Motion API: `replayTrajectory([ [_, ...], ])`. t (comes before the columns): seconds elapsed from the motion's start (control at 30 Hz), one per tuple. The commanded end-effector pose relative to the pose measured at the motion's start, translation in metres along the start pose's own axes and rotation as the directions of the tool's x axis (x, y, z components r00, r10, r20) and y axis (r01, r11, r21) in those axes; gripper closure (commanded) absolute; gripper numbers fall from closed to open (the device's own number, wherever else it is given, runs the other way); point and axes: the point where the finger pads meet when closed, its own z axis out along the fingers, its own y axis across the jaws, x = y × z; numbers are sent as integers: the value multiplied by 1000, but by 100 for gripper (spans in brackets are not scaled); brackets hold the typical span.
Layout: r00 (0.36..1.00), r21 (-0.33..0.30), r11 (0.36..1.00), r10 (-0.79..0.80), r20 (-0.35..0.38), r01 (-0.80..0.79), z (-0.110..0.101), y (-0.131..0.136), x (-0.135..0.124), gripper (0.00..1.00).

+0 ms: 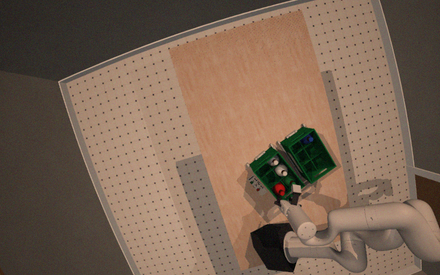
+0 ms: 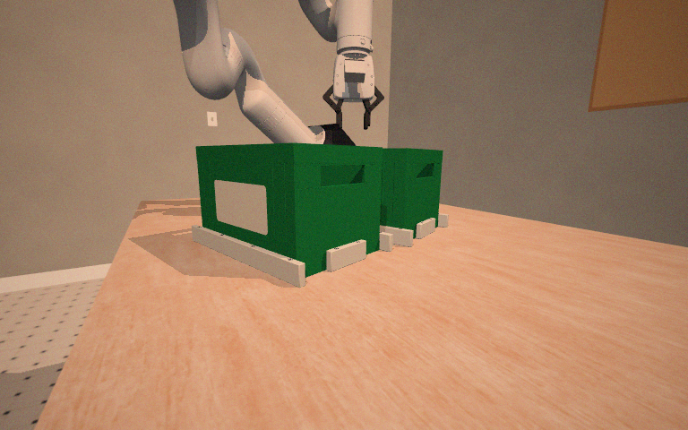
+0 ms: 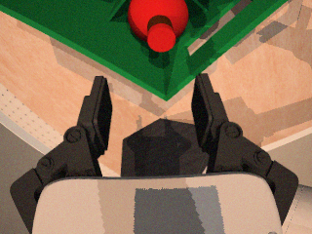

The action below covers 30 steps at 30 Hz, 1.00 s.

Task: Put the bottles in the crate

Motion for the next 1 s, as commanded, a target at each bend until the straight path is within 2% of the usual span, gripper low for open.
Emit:
replayTrajectory([
  [0.0, 1000, 1, 1000, 0, 0, 0, -9, -21, -8, 35],
  [0.87, 1000, 1, 1000, 0, 0, 0, -51, -125, -50, 35],
  [0.97, 1000, 1, 1000, 0, 0, 0, -53, -129, -52, 35],
])
